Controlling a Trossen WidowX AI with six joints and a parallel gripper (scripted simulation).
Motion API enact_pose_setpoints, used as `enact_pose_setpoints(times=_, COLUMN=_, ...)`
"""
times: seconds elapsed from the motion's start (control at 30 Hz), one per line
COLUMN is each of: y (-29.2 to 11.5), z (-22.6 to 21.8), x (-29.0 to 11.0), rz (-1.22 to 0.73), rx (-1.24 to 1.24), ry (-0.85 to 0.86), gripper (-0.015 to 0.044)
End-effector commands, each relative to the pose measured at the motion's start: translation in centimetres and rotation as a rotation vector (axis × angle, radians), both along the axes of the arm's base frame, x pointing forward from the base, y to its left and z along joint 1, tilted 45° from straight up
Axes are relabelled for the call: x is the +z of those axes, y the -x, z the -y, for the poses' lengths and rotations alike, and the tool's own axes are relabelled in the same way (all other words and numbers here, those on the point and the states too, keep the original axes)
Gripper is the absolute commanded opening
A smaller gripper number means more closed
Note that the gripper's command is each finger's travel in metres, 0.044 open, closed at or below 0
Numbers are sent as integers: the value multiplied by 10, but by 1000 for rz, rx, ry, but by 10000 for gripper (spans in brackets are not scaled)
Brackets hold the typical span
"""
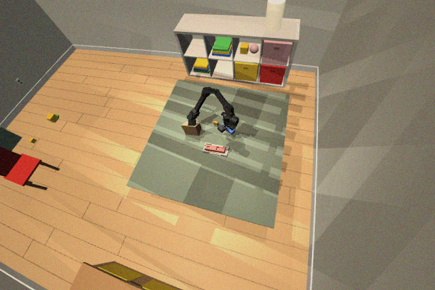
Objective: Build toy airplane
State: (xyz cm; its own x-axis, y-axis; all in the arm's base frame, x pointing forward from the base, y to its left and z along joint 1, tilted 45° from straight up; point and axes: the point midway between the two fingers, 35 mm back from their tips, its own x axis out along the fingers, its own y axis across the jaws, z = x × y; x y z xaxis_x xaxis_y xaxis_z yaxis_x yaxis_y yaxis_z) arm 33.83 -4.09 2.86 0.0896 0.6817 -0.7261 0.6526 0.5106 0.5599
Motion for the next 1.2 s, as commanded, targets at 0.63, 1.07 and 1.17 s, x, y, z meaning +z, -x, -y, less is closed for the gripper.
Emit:
enact_pose_setpoints(times=0.63, y=22, z=42, x=-59, rz=-255, rx=-270, ry=-25, gripper=0)
enact_pose_setpoints(times=1.07, y=42, z=62, x=-92, rz=-400, rx=-419, ry=-43, gripper=0)
enact_pose_setpoints(times=1.17, y=47, z=66, x=-99, rz=-433, rx=-452, ry=-48, gripper=0)
